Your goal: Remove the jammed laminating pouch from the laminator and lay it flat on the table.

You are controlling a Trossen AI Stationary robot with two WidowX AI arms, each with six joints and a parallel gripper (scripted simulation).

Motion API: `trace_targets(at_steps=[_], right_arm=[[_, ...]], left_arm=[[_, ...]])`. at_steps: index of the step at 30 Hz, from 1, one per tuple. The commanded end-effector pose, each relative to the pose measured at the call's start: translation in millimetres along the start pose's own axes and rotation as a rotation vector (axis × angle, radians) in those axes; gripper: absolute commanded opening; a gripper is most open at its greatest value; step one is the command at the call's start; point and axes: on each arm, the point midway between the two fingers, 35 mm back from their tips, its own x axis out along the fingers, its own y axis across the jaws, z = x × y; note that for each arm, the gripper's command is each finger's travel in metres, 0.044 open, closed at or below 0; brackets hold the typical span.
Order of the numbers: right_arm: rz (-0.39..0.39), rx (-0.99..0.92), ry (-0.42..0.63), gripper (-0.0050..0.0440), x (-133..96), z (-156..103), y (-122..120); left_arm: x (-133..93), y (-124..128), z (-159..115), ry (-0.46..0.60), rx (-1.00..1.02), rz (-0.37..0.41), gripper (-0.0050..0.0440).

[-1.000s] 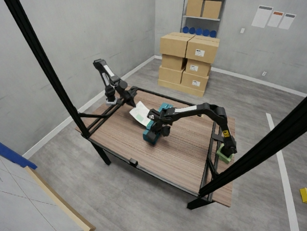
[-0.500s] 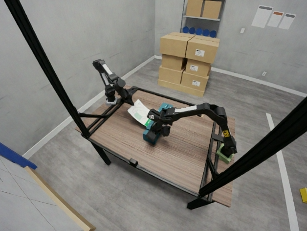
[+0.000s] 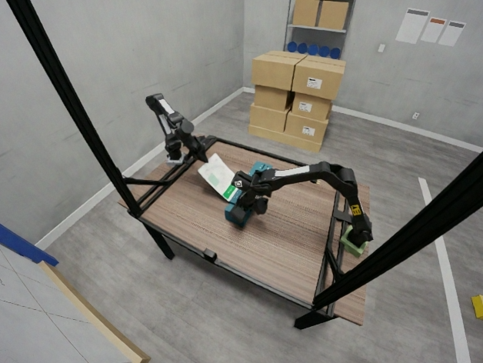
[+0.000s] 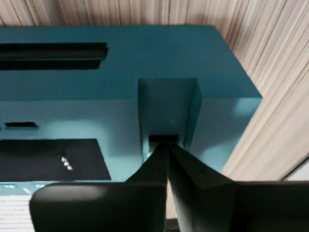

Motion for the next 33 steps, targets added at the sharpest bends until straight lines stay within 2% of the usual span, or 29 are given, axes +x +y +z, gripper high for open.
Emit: trace_targets(at_steps=[1,7,8,10,24,25,33], right_arm=[[0.000,-0.005,-0.014,-0.0050,2,4,0],[0.000,-0.005,-0.014,-0.0050,2,4,0],[-0.002,-0.002,0.004,-0.0050,-3,-2,0],[0.000,-0.005,-0.014,-0.0050,2,4,0],[0.000,-0.005,-0.014,-0.0050,2,4,0],[-0.005,0.002,0.024,-0.0050,-18,-3,-1],[-0.002,-0.002,0.003,-0.0050,-82,34,0]], left_arm=[[-7,-8,-2,0.006,-0.010,-0.023,-0.0050],[-7,-8,-2,0.006,-0.010,-0.023,-0.0050],[-13,-5,-1,0.004,-0.006,-0.015,-0.0050],[-27,-8,-2,0.007,-0.010,-0.022,-0.0050],[-27,-8,-2,0.007,-0.010,-0.022,-0.0050],[-23,-4,0,0.002,-0.003,-0.009,-0.0050],[-23,-4,0,0.002,-0.003,-0.009,-0.0050]])
